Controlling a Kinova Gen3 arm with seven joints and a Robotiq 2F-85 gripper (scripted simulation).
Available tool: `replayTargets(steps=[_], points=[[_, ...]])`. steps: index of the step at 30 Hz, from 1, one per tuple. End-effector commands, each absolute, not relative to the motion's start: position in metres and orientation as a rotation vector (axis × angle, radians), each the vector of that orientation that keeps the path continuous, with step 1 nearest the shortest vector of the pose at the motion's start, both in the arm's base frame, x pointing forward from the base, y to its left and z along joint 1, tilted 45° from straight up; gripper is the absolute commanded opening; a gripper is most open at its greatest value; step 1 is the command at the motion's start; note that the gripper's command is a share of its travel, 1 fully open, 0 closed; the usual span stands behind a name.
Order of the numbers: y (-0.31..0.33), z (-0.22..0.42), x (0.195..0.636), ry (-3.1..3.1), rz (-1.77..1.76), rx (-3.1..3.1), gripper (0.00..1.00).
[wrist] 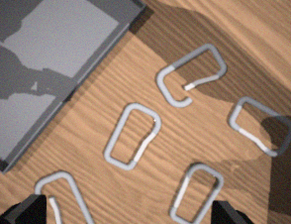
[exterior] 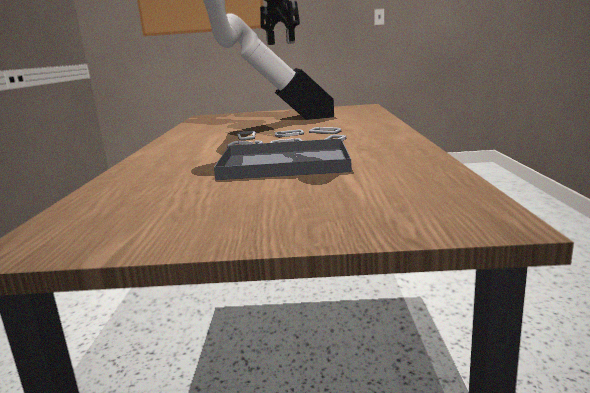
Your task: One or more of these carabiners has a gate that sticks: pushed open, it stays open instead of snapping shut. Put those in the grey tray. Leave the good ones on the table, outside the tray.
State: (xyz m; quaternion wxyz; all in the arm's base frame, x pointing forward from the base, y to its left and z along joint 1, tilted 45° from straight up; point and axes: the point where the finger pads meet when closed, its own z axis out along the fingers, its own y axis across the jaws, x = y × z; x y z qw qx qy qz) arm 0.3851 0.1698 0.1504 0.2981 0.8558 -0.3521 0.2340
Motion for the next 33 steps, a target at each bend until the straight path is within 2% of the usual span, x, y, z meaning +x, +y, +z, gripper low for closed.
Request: replayTargets(steps=[1,10,11,16,27,28,33], points=[[0.1721,0.1509,0.3849,-1.122,0.711,2.217,1.00],[0.1721,0.1509,0.3849,-1.122,0.711,2.217,1.00],[0.1706,0.1511,0.3860,-1.452,0.822,2.082,1.00],[0.1706,0.1511,0.3860,-1.535,0.850,2.042,1.00],[0.1706,0.1511,0.3860,-1.535,0.850,2.042,1.00],[0.1691,0.1514,0.3870,-1.852,0.951,1.854,1.00],[0.1691,0.1514,0.3870,-1.930,0.975,1.800,1.00]])
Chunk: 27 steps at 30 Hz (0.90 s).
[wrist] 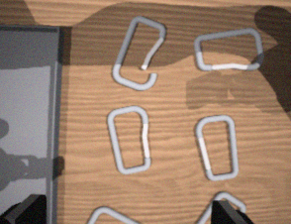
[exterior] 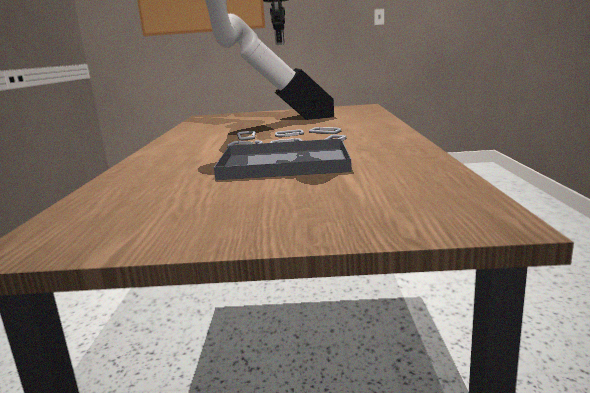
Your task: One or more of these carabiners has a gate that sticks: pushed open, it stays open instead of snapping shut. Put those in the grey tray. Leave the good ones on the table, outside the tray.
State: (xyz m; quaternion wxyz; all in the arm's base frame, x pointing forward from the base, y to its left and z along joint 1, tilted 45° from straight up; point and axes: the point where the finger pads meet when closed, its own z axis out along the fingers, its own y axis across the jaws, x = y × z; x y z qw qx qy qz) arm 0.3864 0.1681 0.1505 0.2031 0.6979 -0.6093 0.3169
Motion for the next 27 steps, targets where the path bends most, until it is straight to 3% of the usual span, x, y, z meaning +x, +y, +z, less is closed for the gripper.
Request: replayTargets(steps=[1,27], points=[[0.1691,0.1514,0.3870,-1.930,0.975,1.800,1.00],[0.1675,0.1517,0.3882,-2.051,1.014,1.708,1.00]])
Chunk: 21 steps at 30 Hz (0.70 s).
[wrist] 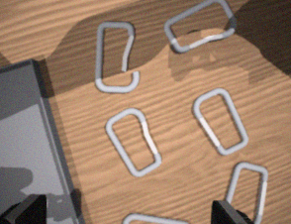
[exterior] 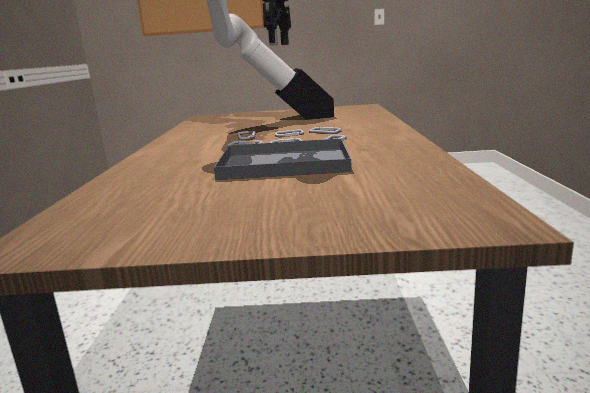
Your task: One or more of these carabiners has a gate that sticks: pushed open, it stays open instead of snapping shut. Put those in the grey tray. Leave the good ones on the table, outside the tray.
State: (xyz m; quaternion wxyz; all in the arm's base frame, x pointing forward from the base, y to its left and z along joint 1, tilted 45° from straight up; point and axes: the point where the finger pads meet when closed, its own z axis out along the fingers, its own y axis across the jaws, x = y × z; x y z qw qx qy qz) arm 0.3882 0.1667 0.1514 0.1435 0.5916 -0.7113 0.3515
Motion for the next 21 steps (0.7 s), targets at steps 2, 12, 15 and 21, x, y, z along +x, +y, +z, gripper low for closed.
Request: replayTargets(steps=[2,12,15,21], points=[[0.111,0.135,0.401,-2.051,1.014,1.708,1.00],[0.111,0.135,0.401,-2.051,1.014,1.708,1.00],[0.111,0.135,0.401,-2.051,1.014,1.708,1.00],[0.057,0.118,0.414,-2.051,1.014,1.709,1.00]])
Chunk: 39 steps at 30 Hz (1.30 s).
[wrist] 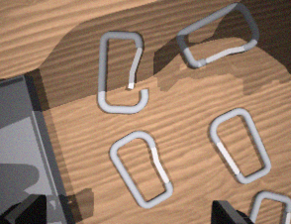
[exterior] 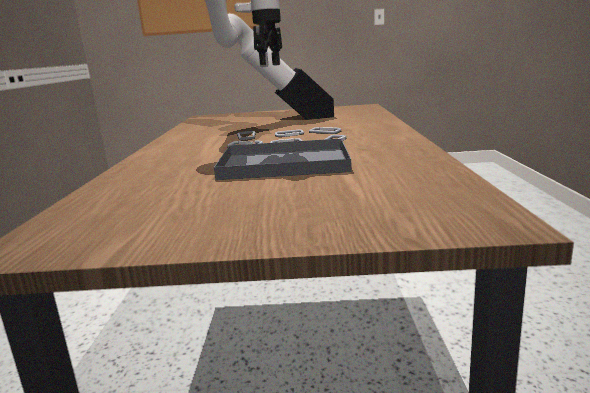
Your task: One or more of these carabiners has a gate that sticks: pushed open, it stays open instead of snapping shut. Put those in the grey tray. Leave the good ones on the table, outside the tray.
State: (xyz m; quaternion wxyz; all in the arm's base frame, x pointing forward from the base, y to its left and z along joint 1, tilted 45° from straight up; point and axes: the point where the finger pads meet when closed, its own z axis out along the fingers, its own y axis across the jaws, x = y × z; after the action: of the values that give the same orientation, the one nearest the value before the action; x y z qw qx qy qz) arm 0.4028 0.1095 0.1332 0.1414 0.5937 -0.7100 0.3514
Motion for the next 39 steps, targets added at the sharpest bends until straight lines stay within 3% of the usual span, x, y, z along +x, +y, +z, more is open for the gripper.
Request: replayTargets(steps=[1,14,15,31,32,39], points=[[0.057,0.118,0.414,-2.051,1.014,1.709,1.00],[0.057,0.118,0.414,-2.051,1.014,1.709,1.00],[0.002,0.101,0.427,-2.050,1.014,1.709,1.00],[0.002,0.101,0.427,-2.050,1.014,1.709,1.00],[-0.027,0.077,0.435,-2.050,1.015,1.708,1.00],[-0.027,0.077,0.435,-2.050,1.015,1.708,1.00]])
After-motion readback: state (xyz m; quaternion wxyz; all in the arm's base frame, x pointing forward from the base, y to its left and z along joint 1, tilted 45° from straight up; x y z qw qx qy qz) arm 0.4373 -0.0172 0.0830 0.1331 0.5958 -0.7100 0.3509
